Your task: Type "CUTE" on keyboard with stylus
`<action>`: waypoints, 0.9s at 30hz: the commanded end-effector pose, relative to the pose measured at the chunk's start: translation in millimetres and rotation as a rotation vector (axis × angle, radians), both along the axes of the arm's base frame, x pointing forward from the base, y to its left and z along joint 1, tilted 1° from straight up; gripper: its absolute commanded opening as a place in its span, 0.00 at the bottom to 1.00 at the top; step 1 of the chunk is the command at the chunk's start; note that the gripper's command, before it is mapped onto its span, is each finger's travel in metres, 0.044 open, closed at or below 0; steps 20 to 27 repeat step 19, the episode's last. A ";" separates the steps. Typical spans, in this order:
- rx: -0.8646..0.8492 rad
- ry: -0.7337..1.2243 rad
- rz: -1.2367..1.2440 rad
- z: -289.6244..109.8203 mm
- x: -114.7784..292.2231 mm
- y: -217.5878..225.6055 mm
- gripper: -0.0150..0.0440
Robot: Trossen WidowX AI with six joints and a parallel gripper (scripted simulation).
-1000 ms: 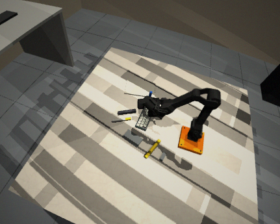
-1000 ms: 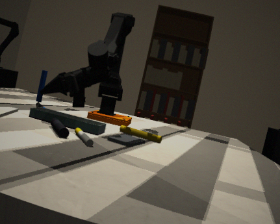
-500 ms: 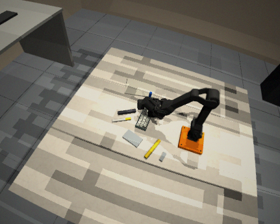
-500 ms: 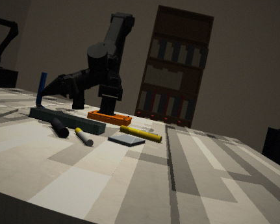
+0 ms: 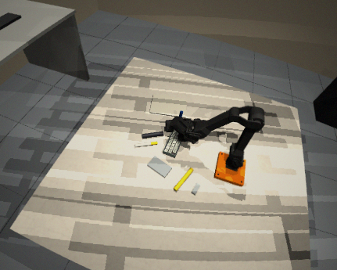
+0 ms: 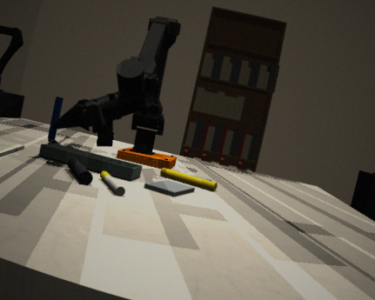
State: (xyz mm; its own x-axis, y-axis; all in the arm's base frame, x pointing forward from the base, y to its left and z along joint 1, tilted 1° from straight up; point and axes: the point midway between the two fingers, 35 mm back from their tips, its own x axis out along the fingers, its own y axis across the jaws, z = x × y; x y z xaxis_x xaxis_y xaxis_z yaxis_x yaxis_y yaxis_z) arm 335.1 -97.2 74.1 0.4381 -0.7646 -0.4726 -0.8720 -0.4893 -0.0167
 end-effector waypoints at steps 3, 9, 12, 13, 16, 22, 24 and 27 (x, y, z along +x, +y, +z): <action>0.001 -0.003 0.003 20.7 1.0 0.7 0.39; 0.001 -0.003 0.003 35.7 -0.2 0.9 0.39; 0.001 -0.003 0.003 35.7 -0.2 0.9 0.39; 0.001 -0.003 0.003 35.7 -0.2 0.9 0.39; 0.002 -0.001 0.004 32.6 -0.1 1.0 0.39; 0.002 -0.001 0.004 32.6 -0.1 1.0 0.39; 0.002 -0.001 0.004 32.6 -0.1 1.0 0.39; 0.002 -0.001 0.004 32.6 -0.1 1.0 0.39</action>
